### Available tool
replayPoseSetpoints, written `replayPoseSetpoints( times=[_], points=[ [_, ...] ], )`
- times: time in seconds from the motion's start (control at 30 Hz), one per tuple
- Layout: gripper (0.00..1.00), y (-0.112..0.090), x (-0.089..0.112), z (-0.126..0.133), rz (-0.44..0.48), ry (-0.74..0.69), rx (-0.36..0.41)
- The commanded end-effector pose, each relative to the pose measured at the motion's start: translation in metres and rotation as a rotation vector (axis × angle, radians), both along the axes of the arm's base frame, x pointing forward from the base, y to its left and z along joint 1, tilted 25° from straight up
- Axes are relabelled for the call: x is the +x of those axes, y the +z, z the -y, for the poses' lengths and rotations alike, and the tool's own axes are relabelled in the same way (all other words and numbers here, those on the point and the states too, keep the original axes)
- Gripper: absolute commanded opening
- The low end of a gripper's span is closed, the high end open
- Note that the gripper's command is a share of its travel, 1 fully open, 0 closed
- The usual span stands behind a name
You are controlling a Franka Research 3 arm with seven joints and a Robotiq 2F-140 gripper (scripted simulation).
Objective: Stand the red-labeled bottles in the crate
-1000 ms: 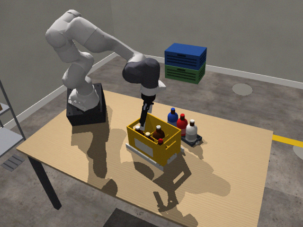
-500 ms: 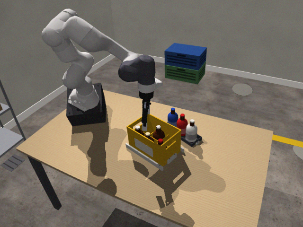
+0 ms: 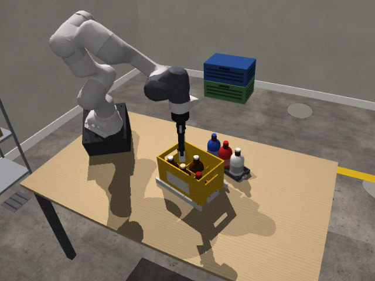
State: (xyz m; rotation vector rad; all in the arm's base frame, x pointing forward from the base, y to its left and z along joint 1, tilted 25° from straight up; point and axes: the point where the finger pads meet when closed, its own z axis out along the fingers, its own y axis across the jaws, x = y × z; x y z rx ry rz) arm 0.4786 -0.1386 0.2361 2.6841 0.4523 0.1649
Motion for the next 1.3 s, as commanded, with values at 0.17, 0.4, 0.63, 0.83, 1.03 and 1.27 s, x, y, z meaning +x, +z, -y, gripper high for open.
replayPoseSetpoints(
  times=[0.17,0.4,0.63,0.83,1.03,1.27],
  points=[
    [0.00,0.0008,0.0016,-0.0004,-0.003,0.026,-0.005],
    [0.00,0.0008,0.0016,-0.0004,-0.003,0.026,-0.005],
    [0.00,0.0008,0.0016,-0.0004,-0.003,0.026,-0.005],
    [0.00,0.0008,0.0016,-0.0004,-0.003,0.026,-0.005],
    [0.00,0.0008,0.0016,-0.0004,-0.003,0.026,-0.005],
    [0.00,0.0008,0.0016,-0.0004,-0.003,0.026,-0.005]
  ],
)
